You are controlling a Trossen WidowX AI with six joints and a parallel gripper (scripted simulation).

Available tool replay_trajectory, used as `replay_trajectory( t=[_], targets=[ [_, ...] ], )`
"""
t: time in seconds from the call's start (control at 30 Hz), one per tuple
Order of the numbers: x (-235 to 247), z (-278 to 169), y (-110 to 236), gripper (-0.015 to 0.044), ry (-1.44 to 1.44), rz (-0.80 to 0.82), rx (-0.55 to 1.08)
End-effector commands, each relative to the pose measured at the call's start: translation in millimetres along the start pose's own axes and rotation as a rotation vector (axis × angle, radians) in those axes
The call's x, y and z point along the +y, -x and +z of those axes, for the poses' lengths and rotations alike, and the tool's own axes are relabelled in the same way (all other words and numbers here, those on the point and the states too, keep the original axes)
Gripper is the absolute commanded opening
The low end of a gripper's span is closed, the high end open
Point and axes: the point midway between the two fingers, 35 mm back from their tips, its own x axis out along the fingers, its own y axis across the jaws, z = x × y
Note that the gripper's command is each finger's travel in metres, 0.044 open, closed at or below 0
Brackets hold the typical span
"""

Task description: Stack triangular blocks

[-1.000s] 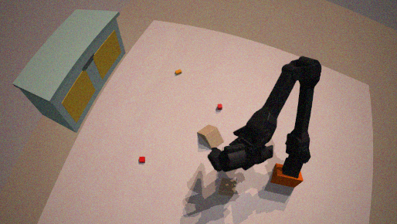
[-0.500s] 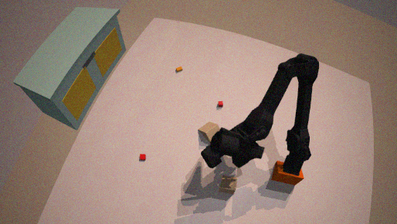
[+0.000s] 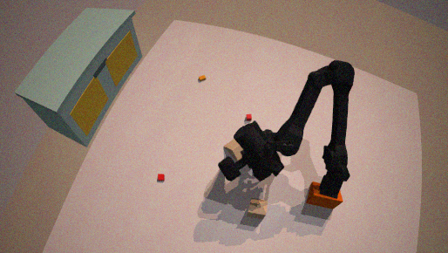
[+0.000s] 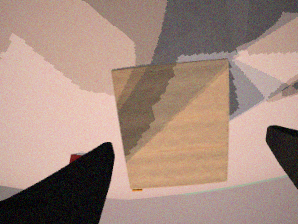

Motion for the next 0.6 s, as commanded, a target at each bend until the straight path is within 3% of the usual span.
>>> replay_trajectory(
  t=[0.0,0.53,0.57],
  targets=[
    [11.1,-2.4,-16.7,0.0440,0.028,0.015,0.009],
    [9.2,-1.3,-16.2,0.0440,0.015,0.004,0.017],
    [9.4,-2.7,-16.1,0.0414,0.010,0.007,0.018]
  ],
)
